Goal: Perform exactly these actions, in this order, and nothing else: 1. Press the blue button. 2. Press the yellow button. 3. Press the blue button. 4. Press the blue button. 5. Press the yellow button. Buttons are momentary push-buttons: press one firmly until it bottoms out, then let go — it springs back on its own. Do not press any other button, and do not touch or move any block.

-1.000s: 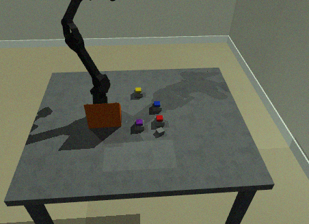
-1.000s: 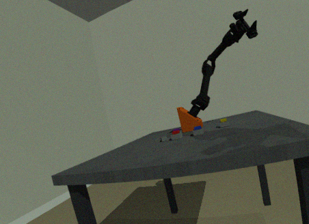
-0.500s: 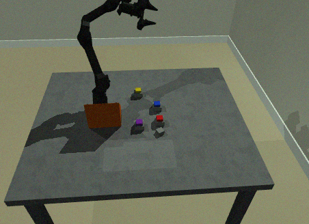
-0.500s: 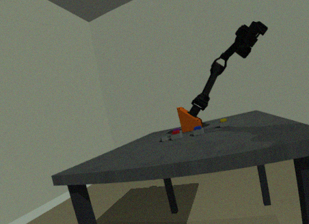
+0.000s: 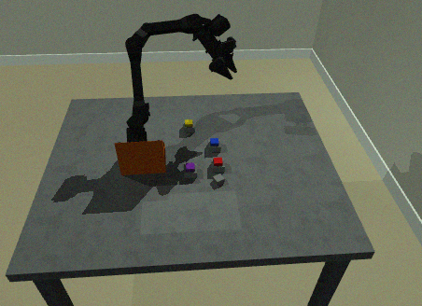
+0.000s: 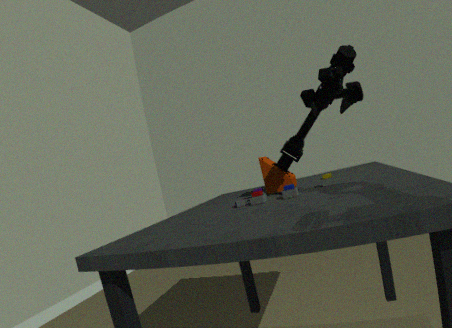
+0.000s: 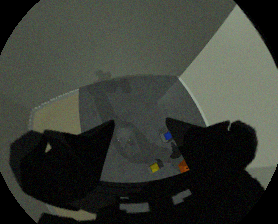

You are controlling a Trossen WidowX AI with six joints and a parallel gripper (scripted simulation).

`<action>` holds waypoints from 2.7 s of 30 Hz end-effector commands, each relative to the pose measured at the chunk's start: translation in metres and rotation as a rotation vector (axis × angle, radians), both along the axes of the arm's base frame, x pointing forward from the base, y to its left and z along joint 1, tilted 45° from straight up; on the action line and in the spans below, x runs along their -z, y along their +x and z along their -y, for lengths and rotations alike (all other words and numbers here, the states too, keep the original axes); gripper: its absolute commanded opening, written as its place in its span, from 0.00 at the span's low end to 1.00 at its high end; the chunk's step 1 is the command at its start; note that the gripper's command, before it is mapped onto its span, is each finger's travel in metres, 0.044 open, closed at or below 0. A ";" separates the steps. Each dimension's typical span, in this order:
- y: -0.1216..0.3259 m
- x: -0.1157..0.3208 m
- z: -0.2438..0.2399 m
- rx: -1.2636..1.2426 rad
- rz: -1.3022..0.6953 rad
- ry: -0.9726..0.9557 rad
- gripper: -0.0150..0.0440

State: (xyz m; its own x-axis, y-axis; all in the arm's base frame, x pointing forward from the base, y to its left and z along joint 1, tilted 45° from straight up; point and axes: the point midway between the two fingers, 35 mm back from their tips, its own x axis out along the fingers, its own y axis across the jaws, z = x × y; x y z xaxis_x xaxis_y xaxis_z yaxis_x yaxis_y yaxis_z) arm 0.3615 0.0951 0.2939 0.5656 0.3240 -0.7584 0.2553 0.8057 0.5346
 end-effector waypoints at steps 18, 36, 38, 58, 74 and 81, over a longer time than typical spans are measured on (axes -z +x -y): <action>-0.062 0.201 0.074 -0.681 -0.335 0.250 0.93; -0.066 0.244 0.030 -0.682 -0.334 0.253 0.44; -0.066 0.244 0.030 -0.682 -0.334 0.253 0.35; -0.066 0.253 0.022 -0.682 -0.333 0.253 0.29; -0.068 0.268 0.006 -0.682 -0.333 0.254 0.29; -0.068 0.268 0.006 -0.682 -0.333 0.254 0.29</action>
State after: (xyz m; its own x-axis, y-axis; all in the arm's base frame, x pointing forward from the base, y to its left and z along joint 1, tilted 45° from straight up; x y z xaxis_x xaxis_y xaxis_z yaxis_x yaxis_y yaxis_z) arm 0.2953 0.0866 0.0268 -0.0563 0.6989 -0.7130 -0.0758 0.7091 0.7010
